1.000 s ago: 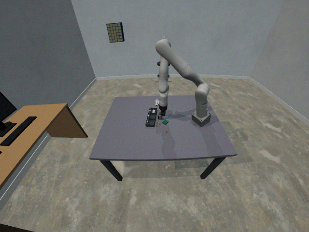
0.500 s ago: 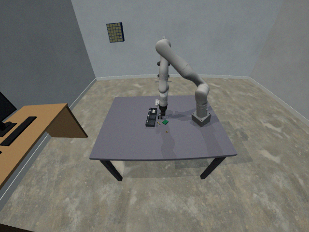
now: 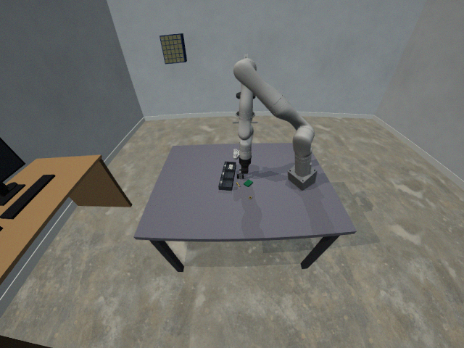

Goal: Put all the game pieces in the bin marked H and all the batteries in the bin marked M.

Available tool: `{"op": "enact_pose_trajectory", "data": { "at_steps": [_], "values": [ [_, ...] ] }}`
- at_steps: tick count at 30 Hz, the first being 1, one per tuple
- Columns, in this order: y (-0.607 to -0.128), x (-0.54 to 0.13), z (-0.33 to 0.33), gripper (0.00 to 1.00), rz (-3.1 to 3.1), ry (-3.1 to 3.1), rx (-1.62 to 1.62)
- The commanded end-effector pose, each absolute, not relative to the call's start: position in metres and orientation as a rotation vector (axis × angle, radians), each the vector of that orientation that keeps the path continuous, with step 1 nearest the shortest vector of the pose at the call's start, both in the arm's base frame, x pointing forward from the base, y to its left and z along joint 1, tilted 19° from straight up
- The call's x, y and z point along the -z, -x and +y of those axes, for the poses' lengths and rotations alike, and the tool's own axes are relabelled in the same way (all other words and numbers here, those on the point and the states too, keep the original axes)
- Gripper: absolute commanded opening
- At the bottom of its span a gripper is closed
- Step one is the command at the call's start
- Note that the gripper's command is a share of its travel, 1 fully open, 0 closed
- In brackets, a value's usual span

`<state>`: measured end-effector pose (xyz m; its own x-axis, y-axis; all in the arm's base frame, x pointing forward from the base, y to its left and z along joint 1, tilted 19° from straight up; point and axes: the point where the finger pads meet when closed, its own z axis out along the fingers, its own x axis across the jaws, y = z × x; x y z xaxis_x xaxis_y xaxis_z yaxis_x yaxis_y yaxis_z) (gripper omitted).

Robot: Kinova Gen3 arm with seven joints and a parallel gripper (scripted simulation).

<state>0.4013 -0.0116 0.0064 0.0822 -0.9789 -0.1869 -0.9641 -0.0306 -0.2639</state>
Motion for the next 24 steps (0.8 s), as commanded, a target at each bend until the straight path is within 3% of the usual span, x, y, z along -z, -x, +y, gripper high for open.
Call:
{"op": "enact_pose_trajectory", "data": {
  "at_steps": [1, 24],
  "values": [
    [-0.402, -0.007, -0.012, 0.50, 1.932, 2.047, 0.067],
    [-0.388, -0.057, -0.023, 0.50, 1.932, 2.047, 0.067]
  ]
}}
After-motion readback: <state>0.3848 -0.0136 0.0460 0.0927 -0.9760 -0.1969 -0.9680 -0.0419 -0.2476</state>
